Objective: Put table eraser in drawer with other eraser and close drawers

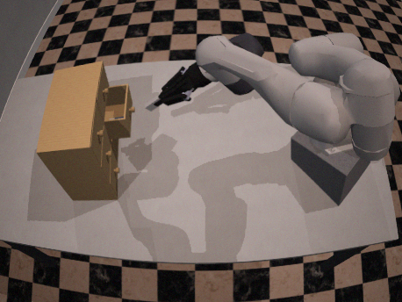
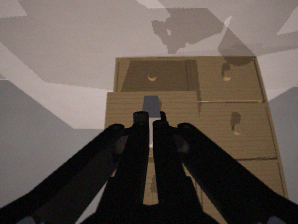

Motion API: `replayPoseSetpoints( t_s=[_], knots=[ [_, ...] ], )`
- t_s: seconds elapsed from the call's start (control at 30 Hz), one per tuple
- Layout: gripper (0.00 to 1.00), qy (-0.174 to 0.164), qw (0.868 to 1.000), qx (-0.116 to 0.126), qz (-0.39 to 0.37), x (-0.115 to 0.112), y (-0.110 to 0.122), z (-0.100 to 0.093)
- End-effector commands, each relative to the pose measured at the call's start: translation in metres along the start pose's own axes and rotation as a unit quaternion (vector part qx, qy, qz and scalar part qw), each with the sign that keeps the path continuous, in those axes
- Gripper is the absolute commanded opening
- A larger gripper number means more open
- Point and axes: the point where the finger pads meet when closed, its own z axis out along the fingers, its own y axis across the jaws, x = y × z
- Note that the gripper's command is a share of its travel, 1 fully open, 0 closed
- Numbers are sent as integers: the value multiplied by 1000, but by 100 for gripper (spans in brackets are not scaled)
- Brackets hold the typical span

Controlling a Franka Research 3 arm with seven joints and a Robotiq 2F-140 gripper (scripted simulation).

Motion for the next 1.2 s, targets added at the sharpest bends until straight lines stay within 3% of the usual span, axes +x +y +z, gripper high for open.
replayPoseSetpoints(
  t_s=[0.0, 1.17],
  knots=[
    [0, 0, 1000, 0, -2, 0, 0, 1],
    [0, 0, 1000, 0, -2, -15, 0, 18]
  ],
)
